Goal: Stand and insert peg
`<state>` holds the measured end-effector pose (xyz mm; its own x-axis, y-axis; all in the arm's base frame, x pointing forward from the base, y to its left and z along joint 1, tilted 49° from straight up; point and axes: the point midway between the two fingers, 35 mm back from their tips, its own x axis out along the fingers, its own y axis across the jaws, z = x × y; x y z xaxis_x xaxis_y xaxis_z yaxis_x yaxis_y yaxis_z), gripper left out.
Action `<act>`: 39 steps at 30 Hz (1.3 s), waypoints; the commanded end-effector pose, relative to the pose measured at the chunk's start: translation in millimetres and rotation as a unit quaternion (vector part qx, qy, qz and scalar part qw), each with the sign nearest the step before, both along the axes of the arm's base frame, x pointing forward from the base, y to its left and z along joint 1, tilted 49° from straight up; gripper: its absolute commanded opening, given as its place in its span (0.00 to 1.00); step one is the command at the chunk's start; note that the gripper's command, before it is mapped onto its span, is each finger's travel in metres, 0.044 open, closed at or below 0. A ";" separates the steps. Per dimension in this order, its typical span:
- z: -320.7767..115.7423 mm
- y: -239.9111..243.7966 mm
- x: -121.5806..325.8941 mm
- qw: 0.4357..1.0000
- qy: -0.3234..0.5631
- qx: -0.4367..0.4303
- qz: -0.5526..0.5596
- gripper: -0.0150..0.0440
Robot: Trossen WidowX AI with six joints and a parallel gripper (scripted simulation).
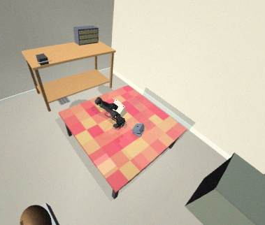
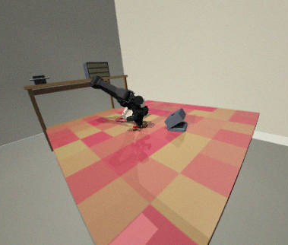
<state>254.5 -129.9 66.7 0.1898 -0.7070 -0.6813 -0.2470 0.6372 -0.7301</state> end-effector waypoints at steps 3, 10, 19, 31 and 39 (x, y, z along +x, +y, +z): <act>2.1 2.2 -3.2 1.000 -0.015 0.007 0.020 0.34; 5.0 4.2 -6.3 0.998 -0.034 0.015 0.043 0.34; 8.5 6.5 -10.6 0.995 -0.059 0.024 0.071 0.34; 13.0 9.1 -16.8 0.989 -0.091 0.037 0.109 0.34; 15.9 10.5 -21.2 0.983 -0.113 0.045 0.135 0.34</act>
<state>235.4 -120.0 82.1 0.4932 -0.5625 -0.6636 -0.2516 0.6380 -0.7278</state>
